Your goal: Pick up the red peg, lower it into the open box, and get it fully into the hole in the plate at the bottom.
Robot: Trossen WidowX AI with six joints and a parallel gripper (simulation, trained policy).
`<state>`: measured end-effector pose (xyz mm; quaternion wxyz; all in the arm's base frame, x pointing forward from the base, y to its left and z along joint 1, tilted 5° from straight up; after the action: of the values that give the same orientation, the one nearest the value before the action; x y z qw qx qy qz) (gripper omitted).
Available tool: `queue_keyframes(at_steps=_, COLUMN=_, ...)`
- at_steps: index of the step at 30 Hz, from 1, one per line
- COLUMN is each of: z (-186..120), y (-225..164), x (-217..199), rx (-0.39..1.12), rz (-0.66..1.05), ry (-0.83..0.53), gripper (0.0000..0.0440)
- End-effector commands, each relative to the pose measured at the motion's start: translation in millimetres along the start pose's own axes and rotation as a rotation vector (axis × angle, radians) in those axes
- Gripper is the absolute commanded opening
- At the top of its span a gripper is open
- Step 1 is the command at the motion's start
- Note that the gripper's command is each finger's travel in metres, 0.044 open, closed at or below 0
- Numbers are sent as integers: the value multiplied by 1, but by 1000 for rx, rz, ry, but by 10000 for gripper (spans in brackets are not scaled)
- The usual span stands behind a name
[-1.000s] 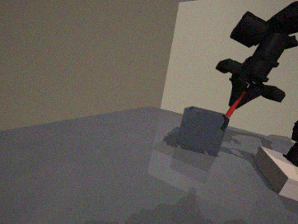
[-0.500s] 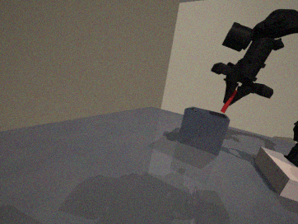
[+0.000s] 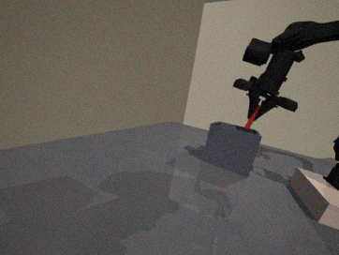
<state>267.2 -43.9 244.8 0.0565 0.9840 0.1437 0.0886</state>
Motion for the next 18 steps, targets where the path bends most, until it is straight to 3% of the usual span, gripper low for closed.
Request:
queue_keyframes(at_steps=1, z=5, y=7, x=2, rx=9, rz=-3, ry=-7, gripper=0)
queue_keyframes(at_steps=18, z=49, y=37, x=0, rx=39, rz=9, ry=-45, gripper=0)
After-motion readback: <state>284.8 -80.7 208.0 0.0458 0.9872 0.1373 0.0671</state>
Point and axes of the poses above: the point midway between the two fingers, 35 mm back from their tips, its own z axis out along the fingers, its own x axis across the jaws, y = z × x, the point moved 10 cm from there along -z, back along the fingers, and after that the axes turned 9 degrees about -z, right-handed, at the moved point
